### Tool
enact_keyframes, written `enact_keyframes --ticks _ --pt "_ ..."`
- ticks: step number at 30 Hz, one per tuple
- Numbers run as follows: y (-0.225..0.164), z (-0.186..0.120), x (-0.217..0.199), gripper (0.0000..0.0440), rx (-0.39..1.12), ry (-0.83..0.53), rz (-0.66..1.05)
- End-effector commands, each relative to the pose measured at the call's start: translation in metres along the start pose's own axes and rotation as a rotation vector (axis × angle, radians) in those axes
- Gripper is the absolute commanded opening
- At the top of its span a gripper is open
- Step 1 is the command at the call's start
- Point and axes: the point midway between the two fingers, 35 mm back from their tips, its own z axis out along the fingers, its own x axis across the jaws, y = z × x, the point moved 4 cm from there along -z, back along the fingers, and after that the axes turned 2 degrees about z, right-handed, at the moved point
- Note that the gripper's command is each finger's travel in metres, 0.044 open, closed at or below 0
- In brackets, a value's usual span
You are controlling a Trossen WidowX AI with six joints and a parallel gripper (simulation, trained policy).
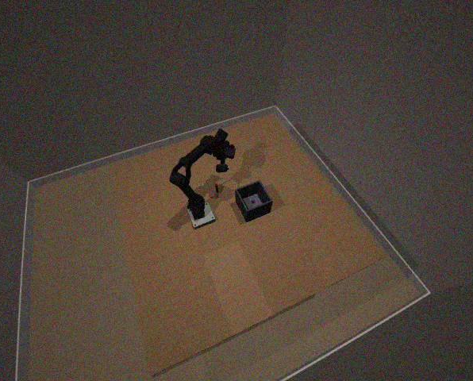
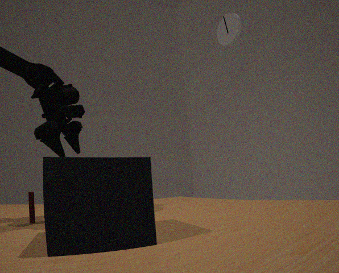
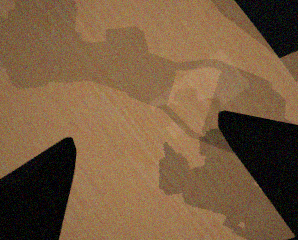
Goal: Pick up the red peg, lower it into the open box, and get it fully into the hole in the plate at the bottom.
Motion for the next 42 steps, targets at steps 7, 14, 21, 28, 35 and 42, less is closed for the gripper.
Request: enact_keyframes --ticks 7,14,21,28,35,42 --pt "-0.019 0.003 -0.045 0.044 0.15 -0.131 0.296" --pt "-0.036 0.005 -0.071 0.044 0.223 -0.243 0.458" --pt "-0.05 0.009 -0.089 0.044 0.261 -0.336 0.561" --pt "-0.059 0.017 -0.099 0.0439 0.276 -0.395 0.615" --pt "-0.065 0.035 -0.106 0.0437 0.275 -0.43 0.652" --pt "-0.07 0.055 -0.113 0.0435 0.27 -0.445 0.694"
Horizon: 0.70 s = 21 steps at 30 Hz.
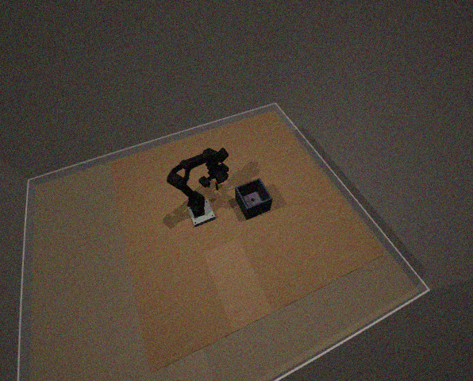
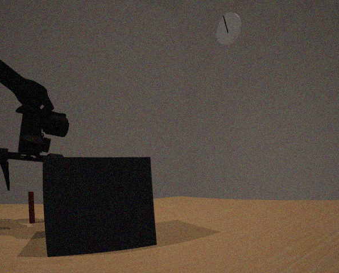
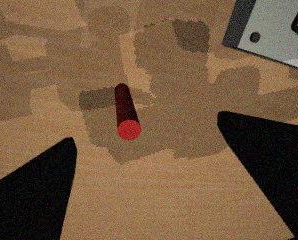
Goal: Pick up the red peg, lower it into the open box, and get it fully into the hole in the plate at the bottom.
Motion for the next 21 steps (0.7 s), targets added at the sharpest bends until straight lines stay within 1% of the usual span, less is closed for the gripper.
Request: enact_keyframes --ticks 1,8,10,12,14,21 --pt "0.002 0.014 0.0 0.0435 0.002 -0.014 0.029" --pt "0.004 0.034 0.002 0.0432 0.0 -0.013 0.061" --pt "0.004 0.038 0.002 0.0425 -0.002 -0.011 0.068" --pt "0.005 0.042 0.003 0.0406 -0.004 -0.009 0.073" --pt "0.005 0.045 0.004 0.0367 -0.005 -0.002 0.074" --pt "0.006 0.052 0.013 0.0194 -0.007 0.016 0.072"
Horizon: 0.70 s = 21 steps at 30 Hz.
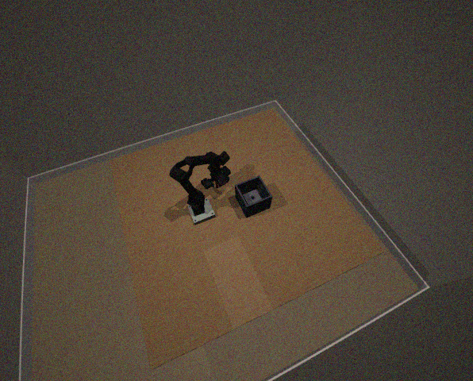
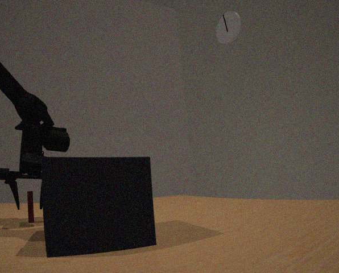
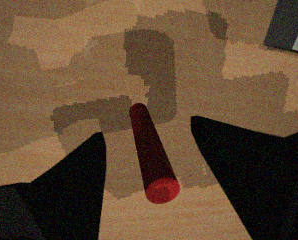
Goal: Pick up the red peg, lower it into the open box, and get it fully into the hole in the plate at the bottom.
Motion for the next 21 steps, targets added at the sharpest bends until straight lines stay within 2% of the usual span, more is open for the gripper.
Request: enact_keyframes --ticks 1,6,8,21 --pt "0.001 0.004 0.005 0.0168 -0.005 0.005 0.0" --pt "0.0 0.005 0.011 0.0039 0.001 0.022 -0.017" --pt "0.0 0.004 0.013 0.0 0.004 0.028 -0.026" --pt "-0.006 -0.045 0.033 0.0 0.087 0.189 -0.023"
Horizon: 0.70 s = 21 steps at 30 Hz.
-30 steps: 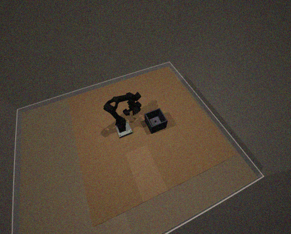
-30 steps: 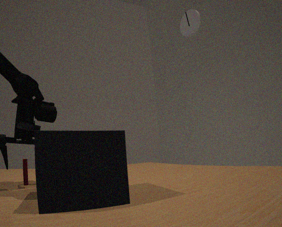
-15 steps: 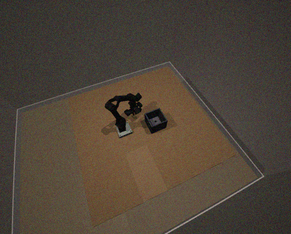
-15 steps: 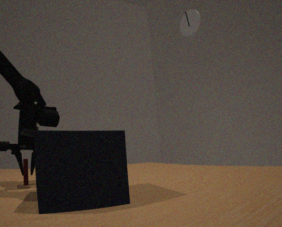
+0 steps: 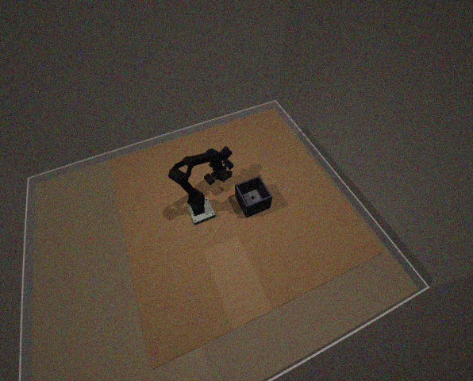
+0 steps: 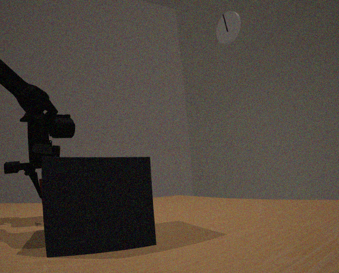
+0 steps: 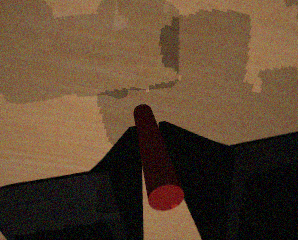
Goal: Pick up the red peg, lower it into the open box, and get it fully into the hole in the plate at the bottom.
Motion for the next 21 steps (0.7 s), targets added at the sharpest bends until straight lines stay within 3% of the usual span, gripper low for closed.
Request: enact_keyframes --ticks 1,21 --pt "-0.001 -0.02 0.009 0.0 0.022 0.064 -0.005" --pt "0.037 -0.114 0.03 0.0 -0.078 0.274 -0.019"
